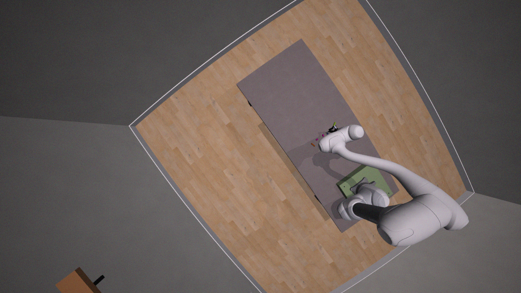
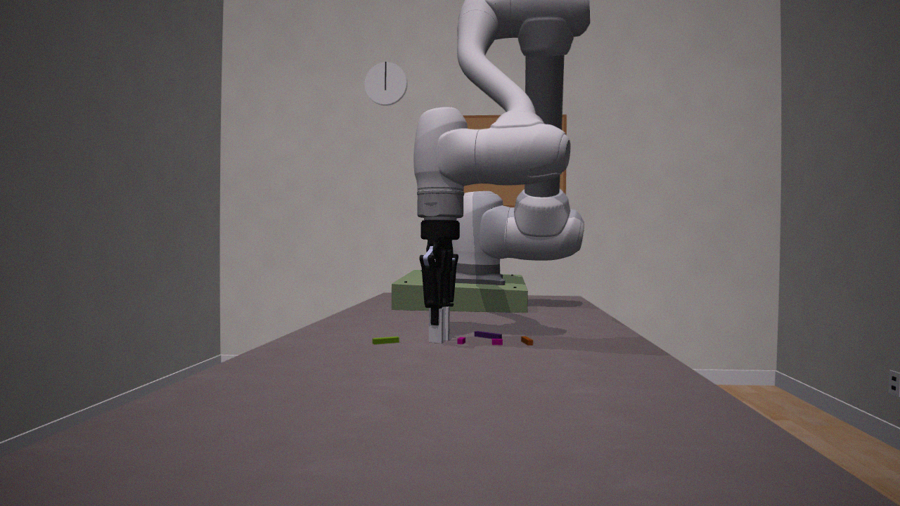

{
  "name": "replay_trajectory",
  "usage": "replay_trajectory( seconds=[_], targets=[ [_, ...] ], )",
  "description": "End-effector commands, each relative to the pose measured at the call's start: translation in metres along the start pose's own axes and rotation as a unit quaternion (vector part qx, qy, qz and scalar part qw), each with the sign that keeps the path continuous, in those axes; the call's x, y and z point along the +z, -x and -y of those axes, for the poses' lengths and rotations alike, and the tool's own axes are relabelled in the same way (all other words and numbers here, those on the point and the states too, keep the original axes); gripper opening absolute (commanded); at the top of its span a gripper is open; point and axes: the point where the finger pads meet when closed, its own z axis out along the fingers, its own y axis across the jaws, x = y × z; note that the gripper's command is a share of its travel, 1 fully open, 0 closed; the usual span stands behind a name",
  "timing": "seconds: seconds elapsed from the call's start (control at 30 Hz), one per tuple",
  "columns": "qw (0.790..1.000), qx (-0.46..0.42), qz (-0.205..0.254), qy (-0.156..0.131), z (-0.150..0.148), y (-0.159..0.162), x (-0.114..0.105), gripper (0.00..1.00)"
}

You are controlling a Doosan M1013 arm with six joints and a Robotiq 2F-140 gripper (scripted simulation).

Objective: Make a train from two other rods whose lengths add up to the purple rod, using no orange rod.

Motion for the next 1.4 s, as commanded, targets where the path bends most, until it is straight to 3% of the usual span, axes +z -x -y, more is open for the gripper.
replay_trajectory(
  seconds=[0.0, 0.03, 1.17, 1.37],
  targets=[
    [1.000, 0.000, 0.000, 0.000, 0.000, 0.000, 0.000, 0.15],
    [1.000, 0.000, 0.000, 0.000, 0.000, 0.000, 0.000, 0.03],
    [1.000, 0.000, 0.000, 0.000, 0.000, 0.000, 0.000, 0.03],
    [1.000, 0.000, 0.000, 0.000, 0.000, 0.000, -0.014, 0.03]
  ],
)
